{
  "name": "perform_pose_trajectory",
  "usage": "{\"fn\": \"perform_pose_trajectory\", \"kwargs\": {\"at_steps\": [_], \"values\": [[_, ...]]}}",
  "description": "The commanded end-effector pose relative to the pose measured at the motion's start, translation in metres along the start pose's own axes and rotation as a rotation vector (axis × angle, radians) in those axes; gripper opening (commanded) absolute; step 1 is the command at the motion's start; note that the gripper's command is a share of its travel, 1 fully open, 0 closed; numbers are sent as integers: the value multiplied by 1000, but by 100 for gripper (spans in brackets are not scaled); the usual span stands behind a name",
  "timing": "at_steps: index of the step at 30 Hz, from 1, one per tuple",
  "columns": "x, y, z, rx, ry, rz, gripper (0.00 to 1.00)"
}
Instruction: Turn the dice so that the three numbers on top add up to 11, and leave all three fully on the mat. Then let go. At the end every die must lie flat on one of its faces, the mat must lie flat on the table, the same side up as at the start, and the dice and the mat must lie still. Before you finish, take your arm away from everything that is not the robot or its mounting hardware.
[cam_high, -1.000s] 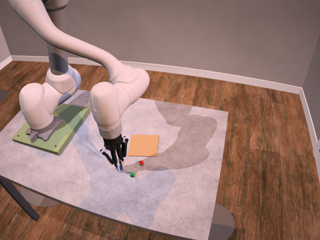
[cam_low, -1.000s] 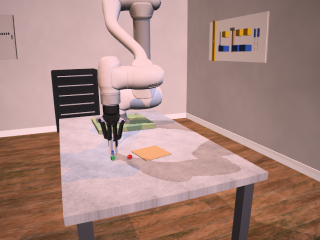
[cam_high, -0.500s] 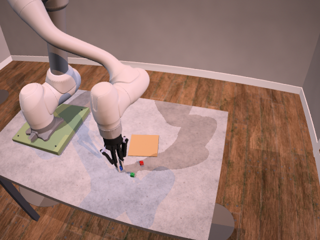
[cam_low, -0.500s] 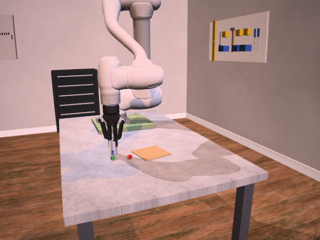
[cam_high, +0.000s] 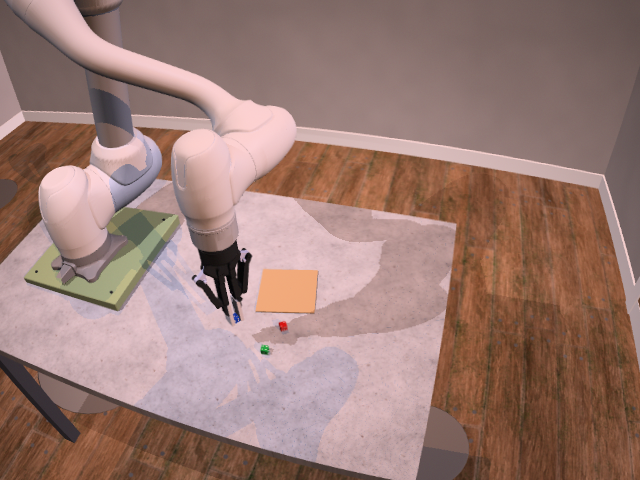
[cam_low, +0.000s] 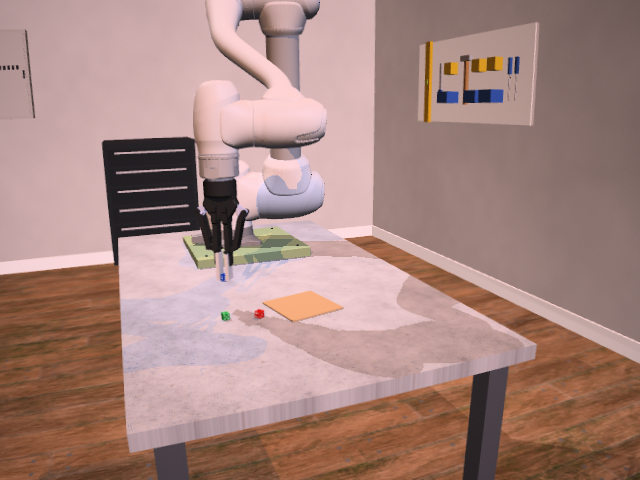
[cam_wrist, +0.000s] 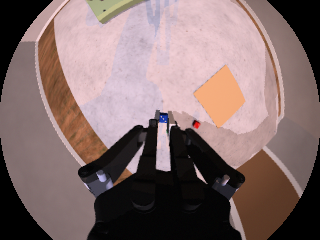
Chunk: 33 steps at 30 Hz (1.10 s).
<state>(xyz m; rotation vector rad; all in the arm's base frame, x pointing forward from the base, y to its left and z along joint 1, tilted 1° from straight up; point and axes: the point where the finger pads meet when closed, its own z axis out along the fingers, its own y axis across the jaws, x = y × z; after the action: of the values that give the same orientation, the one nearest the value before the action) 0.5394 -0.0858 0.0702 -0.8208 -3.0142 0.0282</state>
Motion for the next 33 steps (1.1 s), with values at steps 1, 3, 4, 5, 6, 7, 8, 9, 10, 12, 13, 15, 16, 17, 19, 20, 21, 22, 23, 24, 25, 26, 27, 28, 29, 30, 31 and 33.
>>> {"fn": "perform_pose_trajectory", "kwargs": {"at_steps": [1,3,4,5,6,7,8,9,10,12,13,15,16,17,19,20,21,22,23,24,25,26,27,28,29,30,31,33], "values": [[0,-1,-17,-1,2,-2,7],[0,-1,-25,-1,2,-2,7],[0,-1,-27,-1,2,-2,7],[0,-1,-28,-1,2,-2,7],[0,-1,-29,-1,2,-2,7],[0,-1,-29,-1,2,-2,7],[0,-1,-29,-1,2,-2,7],[0,-1,-29,-1,2,-2,7],[0,-1,-29,-1,2,-2,7],[0,-1,-29,-1,2,-2,7],[0,-1,-29,-1,2,-2,7],[0,0,-29,-1,2,-7,7],[0,0,-29,-1,2,-7,7],[3,6,-29,-1,2,-33,7],[18,38,-30,-2,1,-177,7],[25,53,-31,-2,1,-243,7],[30,62,-31,-2,1,-285,7],[37,74,-31,-2,1,-340,7],[44,84,-32,-2,1,-391,7],[45,86,-32,-2,1,-400,7],[56,103,-32,-2,1,-482,7],[60,108,-33,-2,1,-508,7],[69,121,-33,-2,1,-575,7],[72,125,-33,-2,1,-594,7],[81,136,-34,-2,1,-651,7],[85,141,-34,-2,1,-678,7],[86,142,-34,-2,1,-682,7],[86,142,-34,-2,1,-682,7]]}}
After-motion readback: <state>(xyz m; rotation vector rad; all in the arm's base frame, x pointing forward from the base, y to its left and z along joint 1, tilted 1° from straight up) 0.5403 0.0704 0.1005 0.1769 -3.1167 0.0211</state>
